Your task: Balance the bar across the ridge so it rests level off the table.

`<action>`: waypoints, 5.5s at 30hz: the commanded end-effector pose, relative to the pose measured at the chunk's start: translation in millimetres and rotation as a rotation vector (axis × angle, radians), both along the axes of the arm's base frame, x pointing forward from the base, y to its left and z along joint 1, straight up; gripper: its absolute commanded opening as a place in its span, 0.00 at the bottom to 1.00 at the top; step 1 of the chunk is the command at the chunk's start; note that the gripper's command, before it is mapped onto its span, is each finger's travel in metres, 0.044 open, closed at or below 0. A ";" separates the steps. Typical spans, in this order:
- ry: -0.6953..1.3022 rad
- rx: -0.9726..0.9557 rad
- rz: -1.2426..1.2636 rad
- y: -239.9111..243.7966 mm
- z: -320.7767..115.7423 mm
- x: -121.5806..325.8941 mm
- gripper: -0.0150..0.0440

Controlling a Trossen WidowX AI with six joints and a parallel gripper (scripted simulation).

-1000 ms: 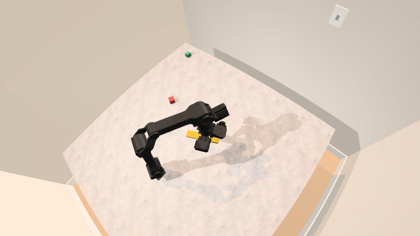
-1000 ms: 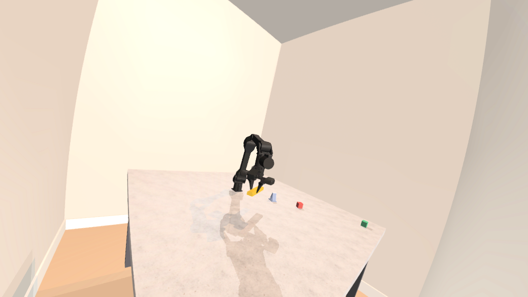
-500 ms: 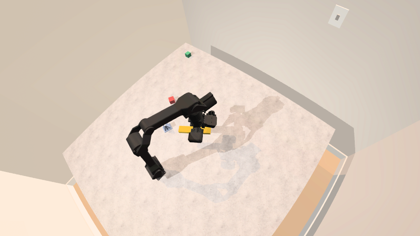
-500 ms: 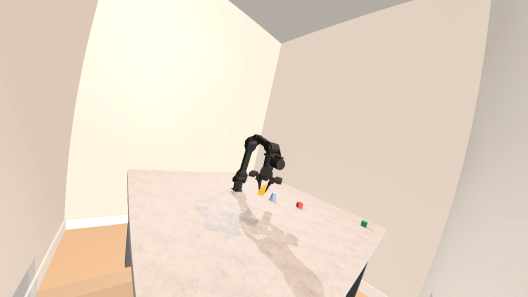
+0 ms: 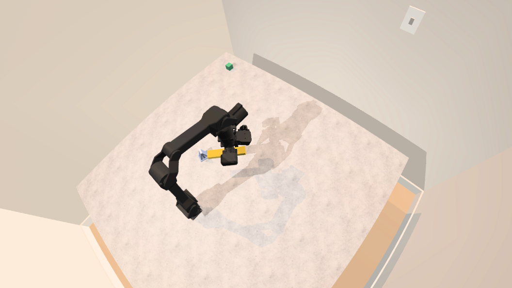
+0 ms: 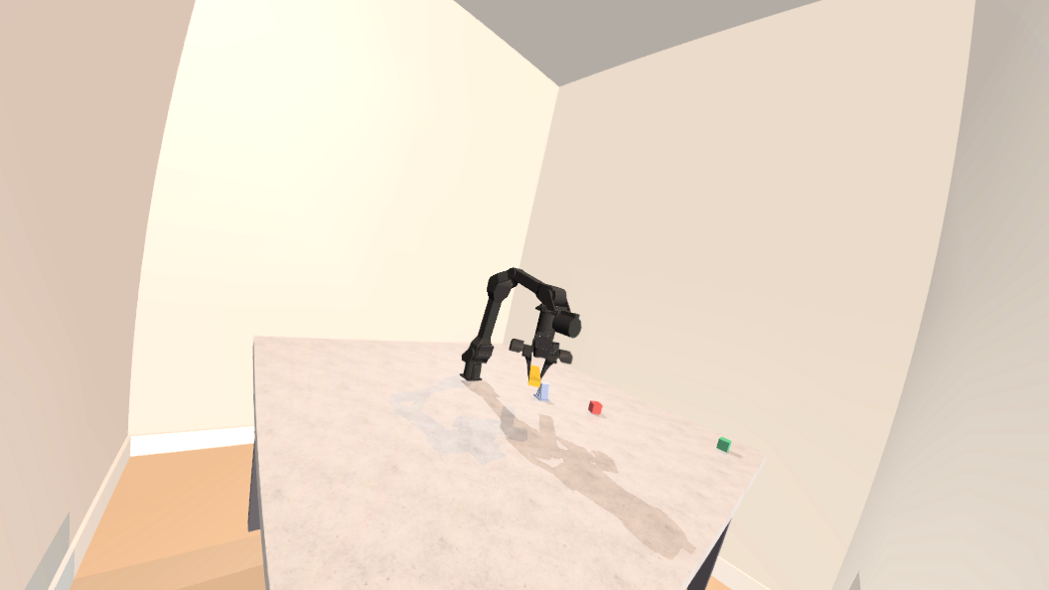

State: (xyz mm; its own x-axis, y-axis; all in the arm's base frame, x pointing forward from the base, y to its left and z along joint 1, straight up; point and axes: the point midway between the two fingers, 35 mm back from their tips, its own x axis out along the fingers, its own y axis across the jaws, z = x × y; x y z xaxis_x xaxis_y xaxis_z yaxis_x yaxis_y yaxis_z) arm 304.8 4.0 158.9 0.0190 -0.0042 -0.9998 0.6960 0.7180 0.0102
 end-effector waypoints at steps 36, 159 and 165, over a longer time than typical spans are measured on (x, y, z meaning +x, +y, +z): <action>-0.006 0.008 0.440 141.5 -0.6 -54.8 0.25; -0.006 0.008 0.455 148.9 -50.1 -55.8 0.25; -0.006 0.008 0.455 148.9 -50.6 -55.9 0.25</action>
State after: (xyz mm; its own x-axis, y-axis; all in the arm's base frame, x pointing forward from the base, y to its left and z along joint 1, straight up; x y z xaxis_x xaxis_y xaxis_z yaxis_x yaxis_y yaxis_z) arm 249.0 151.8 108.8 0.0238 0.0079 -0.9997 0.3049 0.9523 0.0148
